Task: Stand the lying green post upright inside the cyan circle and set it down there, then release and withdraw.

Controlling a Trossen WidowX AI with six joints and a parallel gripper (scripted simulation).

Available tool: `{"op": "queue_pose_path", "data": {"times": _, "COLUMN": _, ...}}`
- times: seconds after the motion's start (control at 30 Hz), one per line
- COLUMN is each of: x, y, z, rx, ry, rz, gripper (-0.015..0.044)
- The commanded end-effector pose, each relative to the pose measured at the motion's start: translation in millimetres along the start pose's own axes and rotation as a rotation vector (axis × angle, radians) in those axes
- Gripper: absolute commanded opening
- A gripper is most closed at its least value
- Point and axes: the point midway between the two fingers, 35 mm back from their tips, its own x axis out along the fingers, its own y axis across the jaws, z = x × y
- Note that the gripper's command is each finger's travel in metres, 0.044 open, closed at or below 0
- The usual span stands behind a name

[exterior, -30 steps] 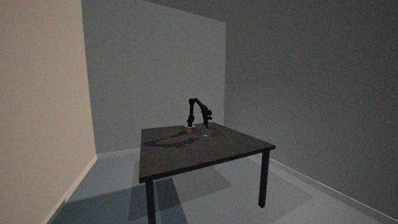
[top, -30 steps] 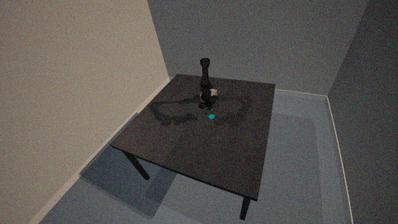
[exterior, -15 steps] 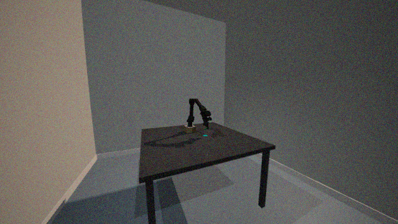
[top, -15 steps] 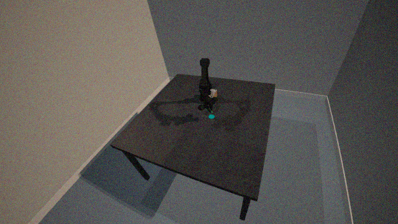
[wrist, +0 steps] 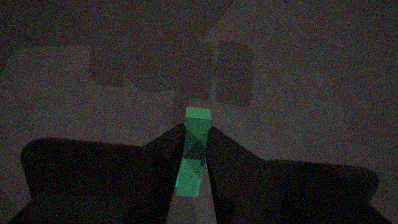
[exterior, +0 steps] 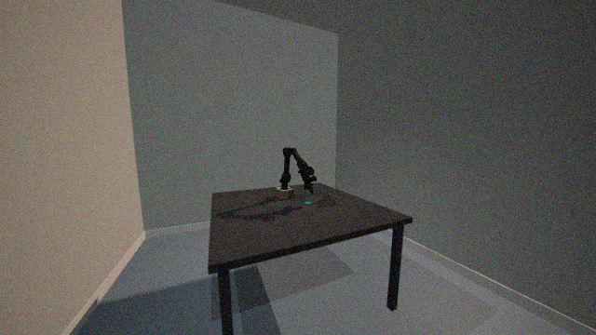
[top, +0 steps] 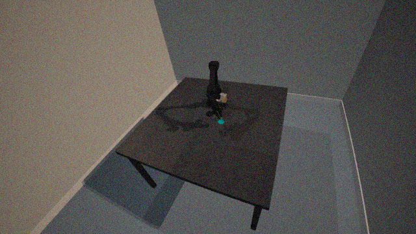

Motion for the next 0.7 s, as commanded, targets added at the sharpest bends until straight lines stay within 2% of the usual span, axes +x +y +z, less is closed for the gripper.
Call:
{"op": "queue_pose_path", "data": {"times": 0.0, "x": 2.3, "y": -2.1, "z": -0.3, "rx": 0.017, "ry": -0.027, "rz": 0.004, "gripper": 0.0023}}
{"op": "queue_pose_path", "data": {"times": 0.67, "x": 9.7, "y": -12.6, "z": 0.5, "rx": 0.056, "ry": -0.166, "rz": 0.012, "gripper": 0.0023}}
